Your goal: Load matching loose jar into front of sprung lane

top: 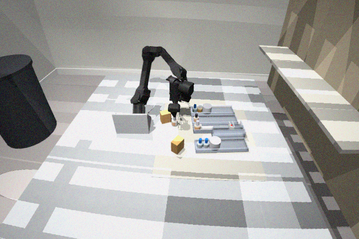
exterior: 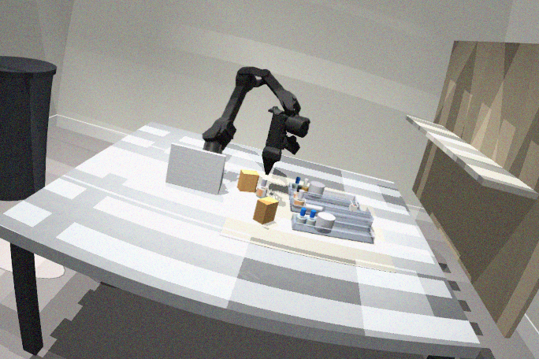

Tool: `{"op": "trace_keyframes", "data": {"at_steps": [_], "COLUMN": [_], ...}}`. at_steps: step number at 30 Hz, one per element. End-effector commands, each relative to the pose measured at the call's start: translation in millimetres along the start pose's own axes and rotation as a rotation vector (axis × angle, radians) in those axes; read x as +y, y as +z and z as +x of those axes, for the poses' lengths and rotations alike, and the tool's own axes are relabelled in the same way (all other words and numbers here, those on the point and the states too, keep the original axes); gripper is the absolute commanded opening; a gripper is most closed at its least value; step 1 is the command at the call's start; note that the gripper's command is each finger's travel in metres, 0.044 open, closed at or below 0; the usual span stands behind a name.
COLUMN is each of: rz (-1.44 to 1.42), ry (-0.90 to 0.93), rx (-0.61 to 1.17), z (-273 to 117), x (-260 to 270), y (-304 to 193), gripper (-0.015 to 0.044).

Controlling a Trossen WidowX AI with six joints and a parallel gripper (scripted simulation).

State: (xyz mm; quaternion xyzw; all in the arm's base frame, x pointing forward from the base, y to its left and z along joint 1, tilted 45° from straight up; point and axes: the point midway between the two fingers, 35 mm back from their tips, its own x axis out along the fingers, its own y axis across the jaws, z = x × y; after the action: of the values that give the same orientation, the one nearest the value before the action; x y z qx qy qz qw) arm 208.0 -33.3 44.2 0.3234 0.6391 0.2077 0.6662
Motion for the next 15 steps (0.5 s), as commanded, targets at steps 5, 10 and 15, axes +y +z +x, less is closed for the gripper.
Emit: {"op": "trace_keyframes", "data": {"at_steps": [5, 10, 15], "rz": [0.005, 0.005, 0.005], "ry": [0.007, 0.008, 0.008], "rx": [0.006, 0.006, 0.006], "z": [22, 34, 44], "x": [3, 2, 2], "y": [-3, -3, -3], "gripper": [0.0440, 0.0440, 0.0440]}}
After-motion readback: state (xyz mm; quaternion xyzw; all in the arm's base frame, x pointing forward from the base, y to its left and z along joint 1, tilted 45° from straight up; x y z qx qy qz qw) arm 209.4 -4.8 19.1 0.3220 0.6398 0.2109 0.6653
